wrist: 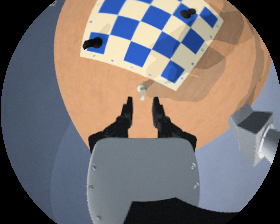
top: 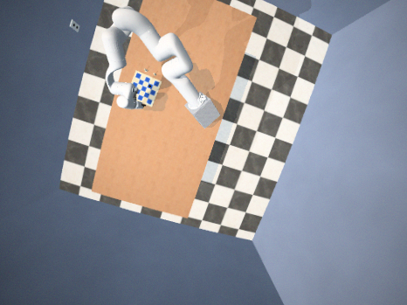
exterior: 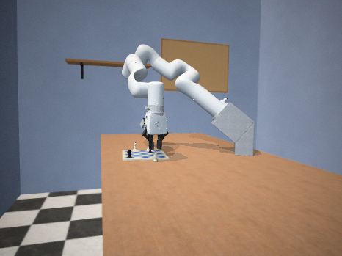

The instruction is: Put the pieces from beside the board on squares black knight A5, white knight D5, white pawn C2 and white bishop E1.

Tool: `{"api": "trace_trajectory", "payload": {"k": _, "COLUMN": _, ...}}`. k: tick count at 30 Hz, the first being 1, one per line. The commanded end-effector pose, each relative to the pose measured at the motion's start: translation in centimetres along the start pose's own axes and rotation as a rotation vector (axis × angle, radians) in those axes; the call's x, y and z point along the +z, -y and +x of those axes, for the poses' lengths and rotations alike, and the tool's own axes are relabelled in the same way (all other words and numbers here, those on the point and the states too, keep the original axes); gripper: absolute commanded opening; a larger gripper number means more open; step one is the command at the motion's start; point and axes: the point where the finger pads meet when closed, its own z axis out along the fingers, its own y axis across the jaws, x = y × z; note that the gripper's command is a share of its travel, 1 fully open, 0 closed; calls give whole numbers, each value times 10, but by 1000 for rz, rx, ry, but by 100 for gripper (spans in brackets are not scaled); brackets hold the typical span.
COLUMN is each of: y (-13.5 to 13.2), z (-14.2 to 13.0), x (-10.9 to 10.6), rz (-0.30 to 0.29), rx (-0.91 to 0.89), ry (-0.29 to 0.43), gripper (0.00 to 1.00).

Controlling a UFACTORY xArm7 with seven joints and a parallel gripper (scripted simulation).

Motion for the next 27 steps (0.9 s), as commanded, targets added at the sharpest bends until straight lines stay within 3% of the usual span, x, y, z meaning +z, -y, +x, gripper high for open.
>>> {"api": "trace_trajectory", "payload": {"k": 1, "y": 1, "z": -2, "x": 5, "rz": 1, "rx": -1, "ry": -1, "gripper": 37}}
{"api": "trace_trajectory", "payload": {"k": 27, "y": 1, "z": -2, "x": 8, "rz": 1, "rx": -1, "ry": -1, "gripper": 37}}
